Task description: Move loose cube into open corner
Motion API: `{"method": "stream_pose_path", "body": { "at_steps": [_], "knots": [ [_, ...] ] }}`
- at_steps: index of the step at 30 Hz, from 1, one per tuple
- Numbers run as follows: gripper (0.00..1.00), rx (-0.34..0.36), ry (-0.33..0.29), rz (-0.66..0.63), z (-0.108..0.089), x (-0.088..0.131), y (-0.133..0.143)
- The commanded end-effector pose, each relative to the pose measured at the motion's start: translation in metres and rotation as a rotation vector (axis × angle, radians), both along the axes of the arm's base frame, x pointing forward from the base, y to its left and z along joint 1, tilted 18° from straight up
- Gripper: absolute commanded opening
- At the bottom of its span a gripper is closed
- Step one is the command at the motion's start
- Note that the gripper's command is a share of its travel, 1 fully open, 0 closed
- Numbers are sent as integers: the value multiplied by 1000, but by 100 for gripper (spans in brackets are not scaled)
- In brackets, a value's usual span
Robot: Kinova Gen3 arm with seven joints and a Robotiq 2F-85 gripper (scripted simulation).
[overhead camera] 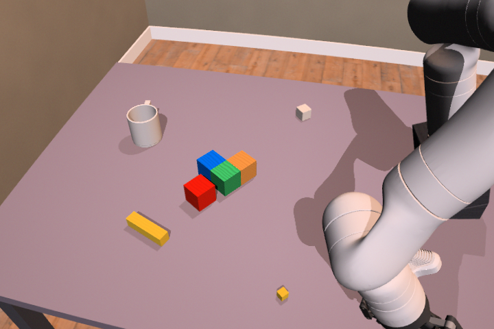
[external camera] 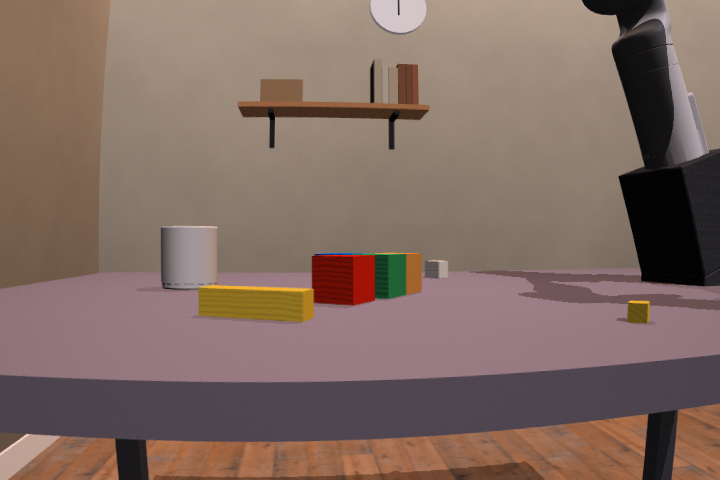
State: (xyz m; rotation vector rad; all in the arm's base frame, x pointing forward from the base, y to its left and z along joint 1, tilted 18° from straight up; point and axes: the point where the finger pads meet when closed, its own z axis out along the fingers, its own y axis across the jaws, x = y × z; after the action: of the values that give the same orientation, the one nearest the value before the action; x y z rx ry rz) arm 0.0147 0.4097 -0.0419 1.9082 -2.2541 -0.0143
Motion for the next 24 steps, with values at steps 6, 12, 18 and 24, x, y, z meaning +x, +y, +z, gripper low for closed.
{"method": "stream_pose_path", "body": {
  "at_steps": [6, 12, 18, 24],
  "knots": [
    [100, 18, -9, -111, 7, 25, 6],
    [100, 18, -9, -111, 7, 25, 6],
    [100, 31, -24, -187, 13, 47, 9],
    [100, 31, -24, -187, 13, 47, 9]
  ]
}}
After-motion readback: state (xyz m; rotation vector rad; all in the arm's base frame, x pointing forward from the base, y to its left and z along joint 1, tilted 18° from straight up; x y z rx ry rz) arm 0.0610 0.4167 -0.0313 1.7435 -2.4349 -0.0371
